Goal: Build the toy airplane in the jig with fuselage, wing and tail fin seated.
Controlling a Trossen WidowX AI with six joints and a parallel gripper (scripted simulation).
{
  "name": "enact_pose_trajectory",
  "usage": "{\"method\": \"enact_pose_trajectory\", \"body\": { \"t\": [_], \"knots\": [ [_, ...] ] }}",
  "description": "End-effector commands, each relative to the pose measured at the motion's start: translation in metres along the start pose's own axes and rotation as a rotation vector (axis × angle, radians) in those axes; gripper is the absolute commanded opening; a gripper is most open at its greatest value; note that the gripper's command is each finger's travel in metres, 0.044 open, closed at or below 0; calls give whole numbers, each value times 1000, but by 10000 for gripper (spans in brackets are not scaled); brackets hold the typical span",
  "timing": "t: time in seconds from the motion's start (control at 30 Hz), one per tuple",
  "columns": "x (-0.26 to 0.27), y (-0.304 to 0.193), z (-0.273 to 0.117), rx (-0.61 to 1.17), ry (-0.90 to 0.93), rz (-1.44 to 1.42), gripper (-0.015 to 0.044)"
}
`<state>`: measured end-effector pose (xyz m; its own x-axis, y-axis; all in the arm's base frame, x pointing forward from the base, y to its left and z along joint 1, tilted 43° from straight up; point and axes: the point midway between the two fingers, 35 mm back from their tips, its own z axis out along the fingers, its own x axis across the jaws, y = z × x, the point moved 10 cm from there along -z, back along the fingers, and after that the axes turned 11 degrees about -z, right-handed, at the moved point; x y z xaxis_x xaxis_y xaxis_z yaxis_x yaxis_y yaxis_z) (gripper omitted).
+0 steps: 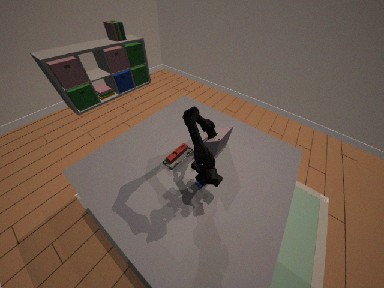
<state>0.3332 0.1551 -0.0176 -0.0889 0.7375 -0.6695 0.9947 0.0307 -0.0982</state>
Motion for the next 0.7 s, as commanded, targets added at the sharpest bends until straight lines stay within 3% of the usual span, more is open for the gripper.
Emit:
{"method": "enact_pose_trajectory", "body": {
  "t": [0.0, 0.67],
  "knots": [
    [-2, 3, -20, -15, 15, 15, 0],
    [-4, -4, -81, -14, 13, 14, 0]
  ]
}}
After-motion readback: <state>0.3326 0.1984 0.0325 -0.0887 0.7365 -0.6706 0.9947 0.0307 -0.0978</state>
